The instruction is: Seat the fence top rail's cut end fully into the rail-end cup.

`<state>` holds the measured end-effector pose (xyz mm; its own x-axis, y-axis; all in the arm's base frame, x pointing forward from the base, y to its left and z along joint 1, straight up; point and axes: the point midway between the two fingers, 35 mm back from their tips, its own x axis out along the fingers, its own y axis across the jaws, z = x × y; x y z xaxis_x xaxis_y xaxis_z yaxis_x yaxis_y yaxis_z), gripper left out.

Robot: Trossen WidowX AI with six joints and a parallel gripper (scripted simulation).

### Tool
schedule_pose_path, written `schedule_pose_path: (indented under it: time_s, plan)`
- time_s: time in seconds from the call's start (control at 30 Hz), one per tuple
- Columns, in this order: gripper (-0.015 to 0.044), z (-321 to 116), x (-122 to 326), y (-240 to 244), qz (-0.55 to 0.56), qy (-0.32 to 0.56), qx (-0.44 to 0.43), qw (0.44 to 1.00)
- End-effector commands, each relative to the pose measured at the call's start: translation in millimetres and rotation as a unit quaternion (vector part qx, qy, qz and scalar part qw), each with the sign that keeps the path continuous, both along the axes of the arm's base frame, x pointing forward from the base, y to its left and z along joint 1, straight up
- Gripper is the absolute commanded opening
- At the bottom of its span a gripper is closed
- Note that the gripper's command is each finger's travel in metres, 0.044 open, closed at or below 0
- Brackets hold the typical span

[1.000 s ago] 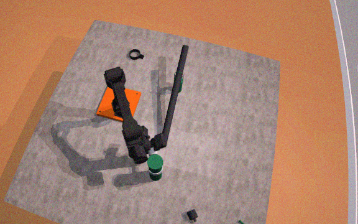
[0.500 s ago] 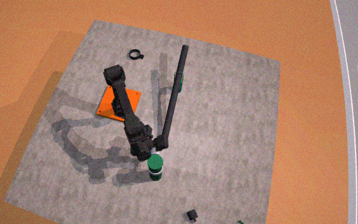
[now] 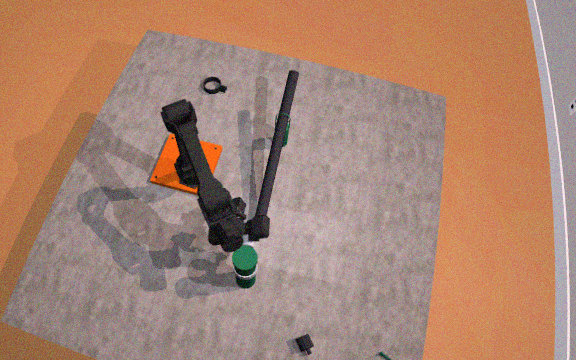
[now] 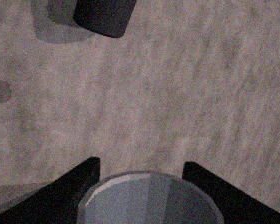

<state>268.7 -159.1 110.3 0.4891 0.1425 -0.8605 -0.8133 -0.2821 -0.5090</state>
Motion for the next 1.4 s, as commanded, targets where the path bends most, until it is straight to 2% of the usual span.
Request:
schedule_pose_path:
  time_s: [0.0, 0.8, 1.37]
  plan:
    - [0.0, 0, 4, 1, -0.02, -0.001, -0.001, 1.0]
    - [0.0, 0, 19, 4, -0.1, -0.003, 0.002, 0.995]
    - [0.0, 0, 15, 4, -0.086, -0.002, 0.001, 0.996]
